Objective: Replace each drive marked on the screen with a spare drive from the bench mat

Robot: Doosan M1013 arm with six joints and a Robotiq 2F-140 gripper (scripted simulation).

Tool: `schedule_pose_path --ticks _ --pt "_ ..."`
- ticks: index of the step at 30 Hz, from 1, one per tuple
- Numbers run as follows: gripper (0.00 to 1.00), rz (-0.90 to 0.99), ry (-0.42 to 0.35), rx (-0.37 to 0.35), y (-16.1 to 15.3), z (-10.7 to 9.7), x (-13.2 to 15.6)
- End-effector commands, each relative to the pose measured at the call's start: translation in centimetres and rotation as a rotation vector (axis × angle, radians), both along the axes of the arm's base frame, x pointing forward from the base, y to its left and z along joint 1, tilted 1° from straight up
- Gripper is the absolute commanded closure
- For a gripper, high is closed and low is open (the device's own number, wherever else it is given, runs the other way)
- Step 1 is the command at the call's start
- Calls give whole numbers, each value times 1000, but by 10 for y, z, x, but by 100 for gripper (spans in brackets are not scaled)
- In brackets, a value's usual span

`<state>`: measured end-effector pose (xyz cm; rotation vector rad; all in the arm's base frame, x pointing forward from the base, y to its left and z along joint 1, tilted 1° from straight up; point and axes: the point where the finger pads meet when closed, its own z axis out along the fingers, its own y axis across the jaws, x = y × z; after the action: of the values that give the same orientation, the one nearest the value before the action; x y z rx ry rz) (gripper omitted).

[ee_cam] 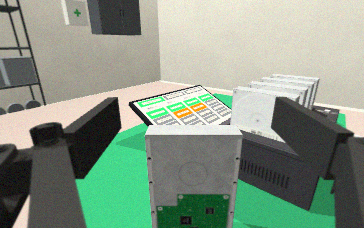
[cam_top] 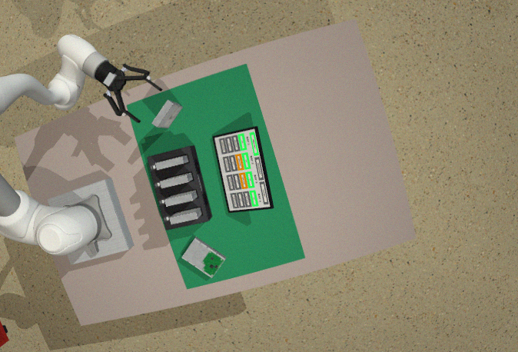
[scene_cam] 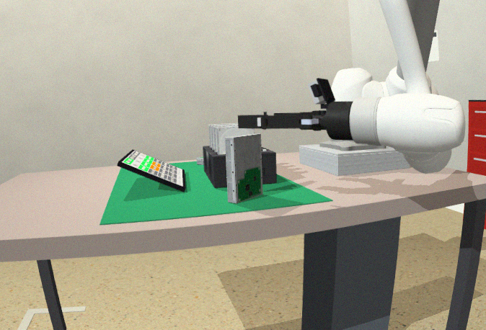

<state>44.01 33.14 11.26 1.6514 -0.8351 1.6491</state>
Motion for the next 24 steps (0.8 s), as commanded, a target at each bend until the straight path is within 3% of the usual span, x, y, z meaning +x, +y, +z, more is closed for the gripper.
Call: schedule_pose_path --ticks 1,14,24 --pt "11 0 0 1 0 8 0" --pt "11 0 0 1 0 37 0" --pt "11 0 0 1 0 47 0"
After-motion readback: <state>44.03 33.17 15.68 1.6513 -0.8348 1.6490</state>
